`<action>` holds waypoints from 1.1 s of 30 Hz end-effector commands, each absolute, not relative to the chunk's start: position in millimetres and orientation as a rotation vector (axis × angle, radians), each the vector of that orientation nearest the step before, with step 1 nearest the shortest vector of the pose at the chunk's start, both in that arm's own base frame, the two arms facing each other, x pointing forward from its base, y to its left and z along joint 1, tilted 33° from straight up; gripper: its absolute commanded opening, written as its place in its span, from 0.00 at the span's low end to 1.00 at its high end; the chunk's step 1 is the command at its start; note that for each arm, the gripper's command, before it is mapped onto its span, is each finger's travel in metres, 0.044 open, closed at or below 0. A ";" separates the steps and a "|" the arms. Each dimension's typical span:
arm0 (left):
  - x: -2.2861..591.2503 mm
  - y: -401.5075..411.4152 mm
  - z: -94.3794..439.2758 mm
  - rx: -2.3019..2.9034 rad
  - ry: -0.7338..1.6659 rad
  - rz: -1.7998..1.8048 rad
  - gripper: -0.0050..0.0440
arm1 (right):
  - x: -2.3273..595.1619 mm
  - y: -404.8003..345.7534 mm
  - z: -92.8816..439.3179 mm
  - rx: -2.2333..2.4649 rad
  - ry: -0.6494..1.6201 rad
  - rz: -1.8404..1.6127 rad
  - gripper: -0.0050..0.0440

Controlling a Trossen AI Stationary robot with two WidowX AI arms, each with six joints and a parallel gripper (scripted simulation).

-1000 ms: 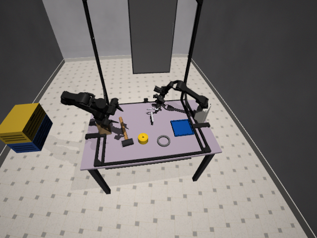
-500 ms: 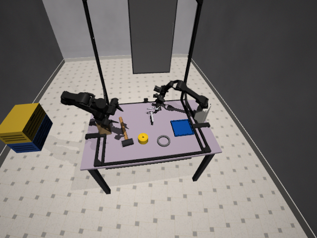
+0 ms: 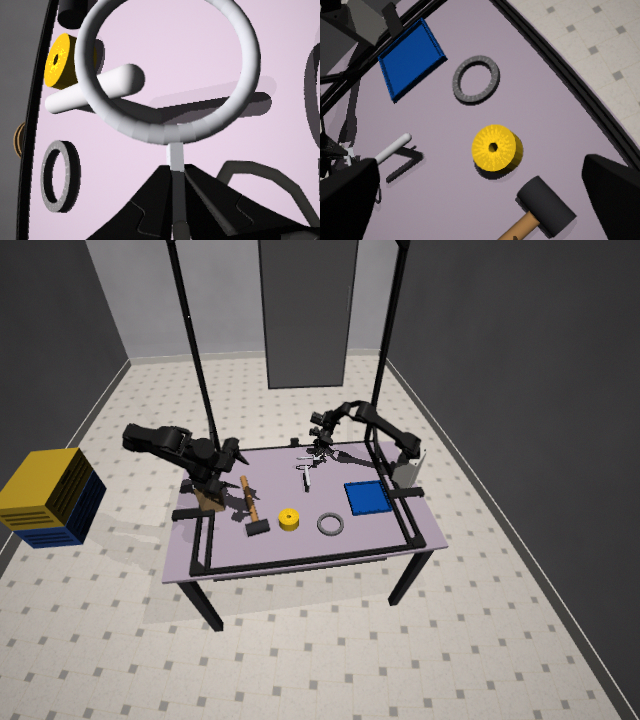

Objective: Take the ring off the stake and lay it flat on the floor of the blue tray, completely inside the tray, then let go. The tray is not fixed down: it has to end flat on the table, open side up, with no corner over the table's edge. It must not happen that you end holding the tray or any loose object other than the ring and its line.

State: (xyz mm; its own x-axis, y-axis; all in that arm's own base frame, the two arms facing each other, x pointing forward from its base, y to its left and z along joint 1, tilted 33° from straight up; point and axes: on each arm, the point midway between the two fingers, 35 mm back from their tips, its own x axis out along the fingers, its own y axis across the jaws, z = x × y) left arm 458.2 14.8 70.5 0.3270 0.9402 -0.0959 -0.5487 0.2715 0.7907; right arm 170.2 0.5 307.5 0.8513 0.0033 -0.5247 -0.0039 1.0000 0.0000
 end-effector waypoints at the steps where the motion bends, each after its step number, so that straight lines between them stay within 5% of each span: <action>1: 457.5 13.0 74.8 0.741 0.645 1.106 0.10 | 169.9 0.0 307.3 0.000 0.554 0.000 0.92; 33: 452.0 4.8 92.2 0.734 0.638 1.109 0.10 | 169.9 0.0 307.3 0.000 0.554 0.000 0.92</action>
State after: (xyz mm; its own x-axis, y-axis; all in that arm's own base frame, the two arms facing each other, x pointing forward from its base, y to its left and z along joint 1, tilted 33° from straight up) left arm 451.4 6.9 87.1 0.3248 0.9408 -0.0972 -0.5432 0.2697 0.7951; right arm 170.2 0.5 307.5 0.8513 0.0033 -0.5247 -0.0039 1.0000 0.0000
